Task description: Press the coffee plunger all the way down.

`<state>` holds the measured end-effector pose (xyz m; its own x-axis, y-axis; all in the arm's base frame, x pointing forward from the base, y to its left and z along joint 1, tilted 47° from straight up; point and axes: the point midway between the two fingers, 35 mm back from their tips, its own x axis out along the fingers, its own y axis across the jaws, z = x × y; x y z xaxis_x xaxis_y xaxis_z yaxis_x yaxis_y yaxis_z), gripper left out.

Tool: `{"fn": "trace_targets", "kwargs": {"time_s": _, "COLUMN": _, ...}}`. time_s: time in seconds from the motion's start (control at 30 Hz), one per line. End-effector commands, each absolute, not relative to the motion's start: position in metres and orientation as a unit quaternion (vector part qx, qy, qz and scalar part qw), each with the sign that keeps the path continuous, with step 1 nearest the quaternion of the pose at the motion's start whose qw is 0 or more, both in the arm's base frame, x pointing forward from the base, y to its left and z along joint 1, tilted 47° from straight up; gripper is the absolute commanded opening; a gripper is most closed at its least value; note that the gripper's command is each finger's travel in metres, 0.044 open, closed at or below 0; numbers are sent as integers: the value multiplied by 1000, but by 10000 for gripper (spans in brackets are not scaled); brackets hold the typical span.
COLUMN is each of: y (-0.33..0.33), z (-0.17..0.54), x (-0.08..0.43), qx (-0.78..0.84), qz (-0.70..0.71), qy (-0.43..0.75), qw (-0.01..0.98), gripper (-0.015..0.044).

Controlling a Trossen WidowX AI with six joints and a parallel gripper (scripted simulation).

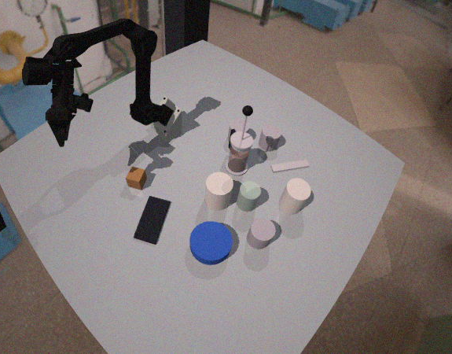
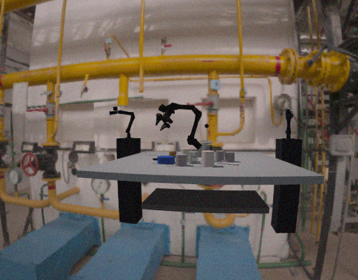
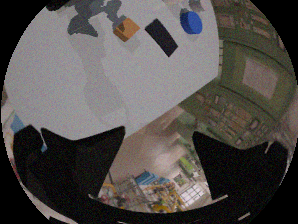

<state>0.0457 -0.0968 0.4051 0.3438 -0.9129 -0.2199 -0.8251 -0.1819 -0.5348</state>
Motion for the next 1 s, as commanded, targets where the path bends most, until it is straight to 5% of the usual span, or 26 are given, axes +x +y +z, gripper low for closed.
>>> {"fn": "trace_targets", "kwargs": {"time_s": 0.0, "y": -98, "z": 405, "x": 47, "qx": -767, "qz": -74, "qy": 564, "qw": 297, "gripper": 426}}
{"fn": "trace_targets", "kwargs": {"time_s": 0.57, "y": -150, "z": 350, "x": 152, "qx": -668, "qz": -19, "qy": 442, "qw": 598, "gripper": 440}}
{"fn": "trace_targets", "kwargs": {"time_s": 0.97, "y": -95, "z": 285, "x": 263, "qx": -528, "qz": 24, "qy": 445, "qw": 723, "gripper": 440}}
